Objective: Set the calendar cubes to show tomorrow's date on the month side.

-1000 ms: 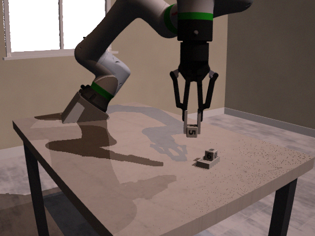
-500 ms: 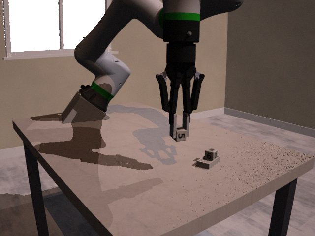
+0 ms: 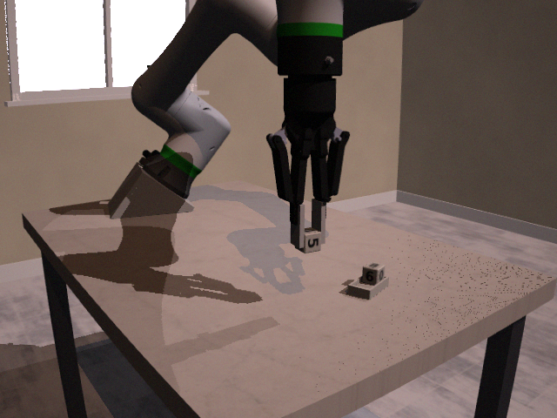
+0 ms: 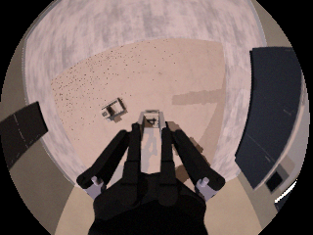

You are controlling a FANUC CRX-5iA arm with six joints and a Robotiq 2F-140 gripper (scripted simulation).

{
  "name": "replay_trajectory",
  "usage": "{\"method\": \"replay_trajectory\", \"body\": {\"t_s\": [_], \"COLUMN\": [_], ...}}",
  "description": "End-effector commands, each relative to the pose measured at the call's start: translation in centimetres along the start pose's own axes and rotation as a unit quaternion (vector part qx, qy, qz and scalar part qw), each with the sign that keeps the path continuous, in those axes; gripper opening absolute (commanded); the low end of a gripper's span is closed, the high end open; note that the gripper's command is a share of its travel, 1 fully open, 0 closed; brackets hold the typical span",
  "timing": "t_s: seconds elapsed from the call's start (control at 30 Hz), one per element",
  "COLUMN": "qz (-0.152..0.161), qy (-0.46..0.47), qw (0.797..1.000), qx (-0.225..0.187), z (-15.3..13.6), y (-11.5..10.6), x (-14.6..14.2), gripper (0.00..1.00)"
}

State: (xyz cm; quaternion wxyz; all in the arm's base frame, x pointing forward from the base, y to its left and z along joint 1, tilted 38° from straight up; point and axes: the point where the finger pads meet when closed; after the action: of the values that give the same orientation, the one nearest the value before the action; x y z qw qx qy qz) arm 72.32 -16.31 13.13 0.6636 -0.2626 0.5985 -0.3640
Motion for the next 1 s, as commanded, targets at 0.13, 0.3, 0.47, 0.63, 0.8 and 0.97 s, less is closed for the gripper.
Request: {"method": "replay_trajectory", "body": {"t_s": [0.13, 0.3, 0.47, 0.63, 0.8, 0.97], "qz": [0.0, 0.0, 0.0, 0.0, 0.0, 0.0], "qy": [0.0, 0.0, 0.0, 0.0, 0.0, 0.0], "qw": [1.0, 1.0, 1.0, 1.0, 1.0, 1.0], "qx": [0.0, 0.0, 0.0, 0.0, 0.0, 0.0], "z": [0.0, 0.0, 0.0, 0.0, 0.0, 0.0], "y": [0.0, 0.5, 1.9, 4.1, 5.6, 7.9], "x": [0.0, 0.0, 0.0, 0.0, 0.0, 0.0], "gripper": [0.24, 0.24, 0.24, 0.24, 0.24, 0.24]}}
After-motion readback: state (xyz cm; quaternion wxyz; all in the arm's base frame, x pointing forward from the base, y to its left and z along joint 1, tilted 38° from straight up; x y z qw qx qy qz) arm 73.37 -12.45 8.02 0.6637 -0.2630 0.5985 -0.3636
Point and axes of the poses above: the point where the finger pads meet when closed, its own y axis out along the fingers, its own x axis across the jaws, z = x × y, and after that the axes turned 5 degrees about -y, right-handed
